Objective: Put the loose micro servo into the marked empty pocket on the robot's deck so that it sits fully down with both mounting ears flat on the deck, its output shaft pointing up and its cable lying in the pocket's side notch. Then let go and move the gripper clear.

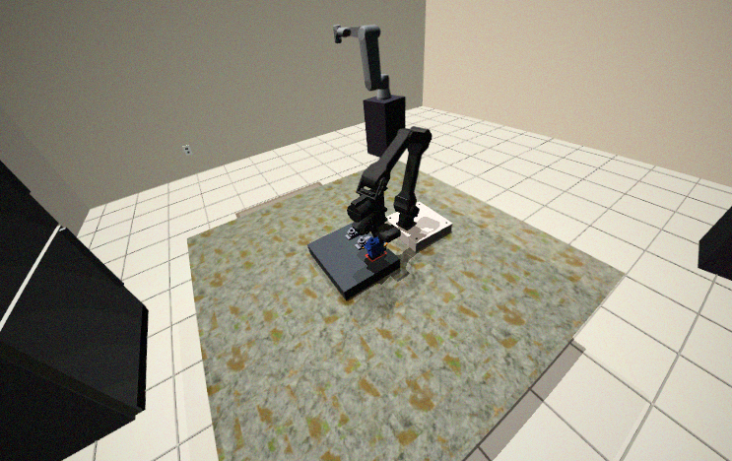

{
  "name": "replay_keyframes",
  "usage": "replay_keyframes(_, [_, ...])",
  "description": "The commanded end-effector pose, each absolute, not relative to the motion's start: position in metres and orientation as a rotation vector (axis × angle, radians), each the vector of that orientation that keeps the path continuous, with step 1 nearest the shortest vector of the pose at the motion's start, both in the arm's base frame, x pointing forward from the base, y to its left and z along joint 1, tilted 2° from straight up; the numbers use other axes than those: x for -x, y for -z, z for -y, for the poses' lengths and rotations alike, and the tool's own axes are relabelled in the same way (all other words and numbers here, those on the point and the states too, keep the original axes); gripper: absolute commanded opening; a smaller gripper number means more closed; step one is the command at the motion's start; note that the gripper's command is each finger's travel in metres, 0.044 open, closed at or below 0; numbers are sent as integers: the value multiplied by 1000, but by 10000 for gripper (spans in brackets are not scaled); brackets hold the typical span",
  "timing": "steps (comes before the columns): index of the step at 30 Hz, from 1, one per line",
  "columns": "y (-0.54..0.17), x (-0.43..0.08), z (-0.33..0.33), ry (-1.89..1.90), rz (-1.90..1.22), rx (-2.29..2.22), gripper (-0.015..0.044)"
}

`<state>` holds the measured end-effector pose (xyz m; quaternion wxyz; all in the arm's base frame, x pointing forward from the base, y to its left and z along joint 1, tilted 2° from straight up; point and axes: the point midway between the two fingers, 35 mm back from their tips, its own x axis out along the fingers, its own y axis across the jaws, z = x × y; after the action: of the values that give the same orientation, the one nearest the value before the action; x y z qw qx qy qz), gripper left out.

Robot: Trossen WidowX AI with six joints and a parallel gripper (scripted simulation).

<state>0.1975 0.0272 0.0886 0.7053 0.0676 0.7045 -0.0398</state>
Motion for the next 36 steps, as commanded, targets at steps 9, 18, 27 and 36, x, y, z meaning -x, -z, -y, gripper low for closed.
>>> replay_keyframes(9, [-83, -198, -28, 90, -1564, -156, 0])
replay_keyframes(18, [-73, -198, -28, 90, -1564, -156, 0])
replay_keyframes(27, [-64, -198, -29, 90, -1564, -156, 0])
replay_keyframes(36, [-55, -198, -29, 90, -1565, -156, 0])
